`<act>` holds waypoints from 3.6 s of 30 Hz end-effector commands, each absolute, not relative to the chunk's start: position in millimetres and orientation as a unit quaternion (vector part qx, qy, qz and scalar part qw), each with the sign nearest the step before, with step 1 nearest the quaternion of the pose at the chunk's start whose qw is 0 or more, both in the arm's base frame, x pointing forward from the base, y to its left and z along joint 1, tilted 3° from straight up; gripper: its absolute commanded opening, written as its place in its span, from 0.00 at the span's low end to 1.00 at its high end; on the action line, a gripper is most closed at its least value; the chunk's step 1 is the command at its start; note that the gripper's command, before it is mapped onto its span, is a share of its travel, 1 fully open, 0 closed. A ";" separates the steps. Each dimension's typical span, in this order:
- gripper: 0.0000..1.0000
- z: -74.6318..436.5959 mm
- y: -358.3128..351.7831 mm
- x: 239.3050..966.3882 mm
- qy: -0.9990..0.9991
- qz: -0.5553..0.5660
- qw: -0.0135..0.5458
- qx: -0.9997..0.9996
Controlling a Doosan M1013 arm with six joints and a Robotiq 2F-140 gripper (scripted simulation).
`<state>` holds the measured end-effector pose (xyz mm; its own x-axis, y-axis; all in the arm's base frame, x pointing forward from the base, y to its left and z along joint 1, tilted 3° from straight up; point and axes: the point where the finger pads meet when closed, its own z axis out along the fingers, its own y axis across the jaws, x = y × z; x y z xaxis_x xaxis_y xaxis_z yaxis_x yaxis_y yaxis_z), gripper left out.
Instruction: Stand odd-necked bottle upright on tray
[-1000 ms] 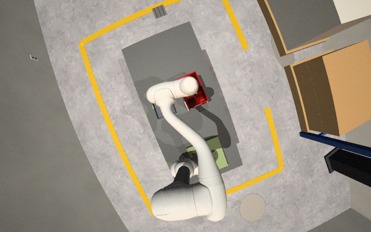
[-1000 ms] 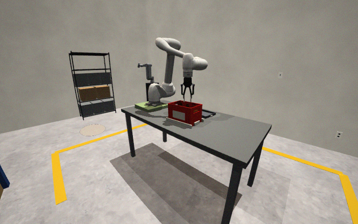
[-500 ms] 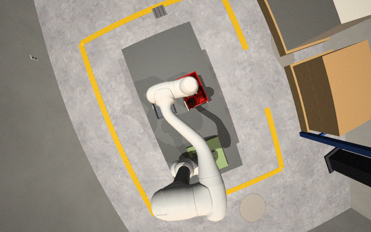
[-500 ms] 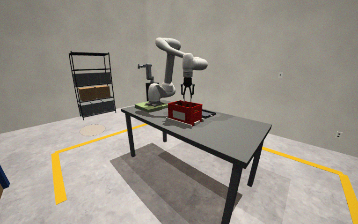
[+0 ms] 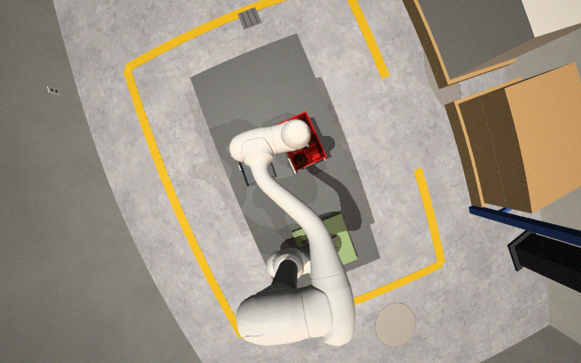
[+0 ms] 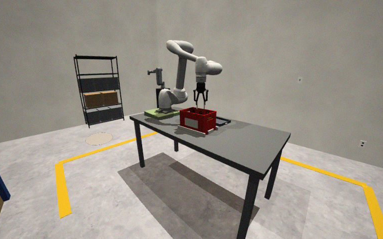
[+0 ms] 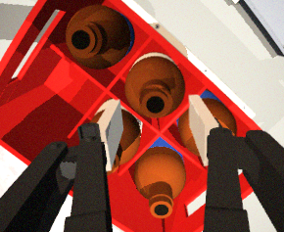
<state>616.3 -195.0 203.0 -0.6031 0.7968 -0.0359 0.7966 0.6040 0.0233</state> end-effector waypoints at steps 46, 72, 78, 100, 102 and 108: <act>0.38 200.0 -195.1 619.7 0.895 0.002 0.023 0.446; 0.38 175.3 -195.6 620.8 0.895 0.002 0.023 0.446; 0.38 167.8 -195.7 621.1 0.895 0.002 0.023 0.446; 0.38 157.6 -195.8 621.6 0.895 0.002 0.023 0.446; 0.38 157.6 -195.8 621.6 0.895 0.002 0.023 0.446; 0.38 157.6 -195.8 621.6 0.895 0.002 0.023 0.446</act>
<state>620.5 -196.6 161.9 -0.6030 0.7968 -0.0388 0.7965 0.6041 0.0250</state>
